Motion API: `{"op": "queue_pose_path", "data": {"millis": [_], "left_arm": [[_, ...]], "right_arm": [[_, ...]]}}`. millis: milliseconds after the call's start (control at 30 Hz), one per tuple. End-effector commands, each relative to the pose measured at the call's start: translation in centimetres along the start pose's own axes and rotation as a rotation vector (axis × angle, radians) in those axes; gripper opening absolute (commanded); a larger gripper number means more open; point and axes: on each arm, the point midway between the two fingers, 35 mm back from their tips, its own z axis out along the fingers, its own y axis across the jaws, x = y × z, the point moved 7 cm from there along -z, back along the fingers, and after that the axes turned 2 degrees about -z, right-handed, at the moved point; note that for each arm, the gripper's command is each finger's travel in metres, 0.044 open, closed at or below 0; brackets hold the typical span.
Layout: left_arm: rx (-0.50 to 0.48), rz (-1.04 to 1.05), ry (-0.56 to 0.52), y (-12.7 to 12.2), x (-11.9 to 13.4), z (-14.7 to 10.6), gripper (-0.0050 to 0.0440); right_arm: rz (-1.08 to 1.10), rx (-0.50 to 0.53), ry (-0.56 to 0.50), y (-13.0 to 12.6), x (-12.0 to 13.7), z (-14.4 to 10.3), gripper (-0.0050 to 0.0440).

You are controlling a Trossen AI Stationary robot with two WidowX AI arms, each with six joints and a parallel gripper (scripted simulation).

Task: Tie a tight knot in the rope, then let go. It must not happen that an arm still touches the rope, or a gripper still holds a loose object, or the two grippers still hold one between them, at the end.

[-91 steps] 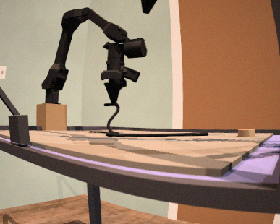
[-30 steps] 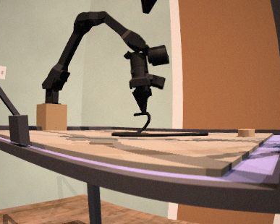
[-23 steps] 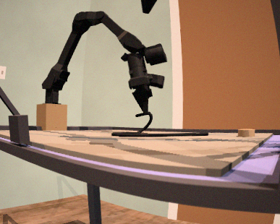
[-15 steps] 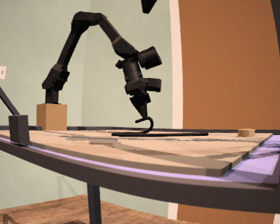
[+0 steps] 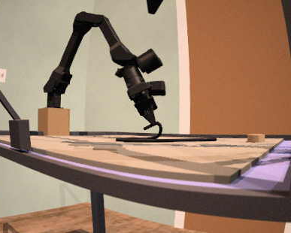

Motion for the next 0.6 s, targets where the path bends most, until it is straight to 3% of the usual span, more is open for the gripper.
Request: {"op": "queue_pose_path", "data": {"millis": [0, 567], "left_arm": [[0.013, 0.001, -0.027, -0.5, -0.5, -0.4, 0.003], [0.015, 0.0, -0.028, -3.3, -0.2, 3.1, 0.003]], "right_arm": [[0.003, 0.003, -0.021, 0.0, 0.1, -0.7, 0.0085], [0.003, 0.003, -0.021, 0.0, 0.1, -0.7, 0.0085]]}}
